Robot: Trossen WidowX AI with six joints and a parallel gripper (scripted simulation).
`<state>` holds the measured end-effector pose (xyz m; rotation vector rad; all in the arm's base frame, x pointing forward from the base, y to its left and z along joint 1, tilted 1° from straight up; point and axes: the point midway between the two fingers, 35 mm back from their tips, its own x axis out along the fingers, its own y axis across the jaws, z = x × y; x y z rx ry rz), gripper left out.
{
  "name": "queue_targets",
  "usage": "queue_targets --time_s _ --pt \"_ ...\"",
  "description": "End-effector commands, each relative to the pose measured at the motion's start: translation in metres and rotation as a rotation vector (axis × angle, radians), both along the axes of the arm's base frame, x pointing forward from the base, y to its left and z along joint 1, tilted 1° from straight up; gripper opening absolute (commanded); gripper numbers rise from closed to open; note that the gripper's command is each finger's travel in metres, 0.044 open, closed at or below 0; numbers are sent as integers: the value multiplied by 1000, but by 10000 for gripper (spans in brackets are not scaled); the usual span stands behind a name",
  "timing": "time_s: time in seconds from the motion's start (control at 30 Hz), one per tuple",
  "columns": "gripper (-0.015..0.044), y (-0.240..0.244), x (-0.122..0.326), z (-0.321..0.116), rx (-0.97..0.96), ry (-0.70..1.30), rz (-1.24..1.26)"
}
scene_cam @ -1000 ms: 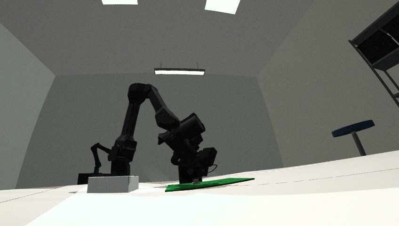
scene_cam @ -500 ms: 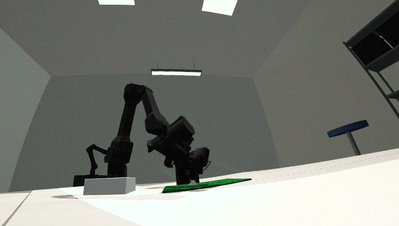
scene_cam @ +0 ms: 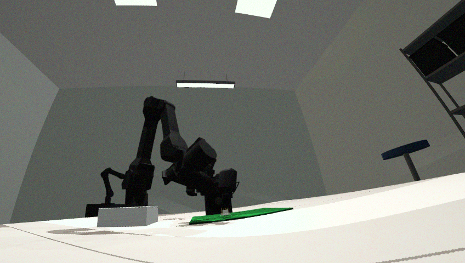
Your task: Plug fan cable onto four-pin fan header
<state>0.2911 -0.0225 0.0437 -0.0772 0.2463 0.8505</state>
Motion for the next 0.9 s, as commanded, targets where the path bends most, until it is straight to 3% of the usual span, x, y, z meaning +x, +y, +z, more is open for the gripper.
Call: queue_targets --time_s 0.0,0.87 --pt "0 0 -6 2 22 -39 1" --pt "0 1 -7 11 28 -39 1"
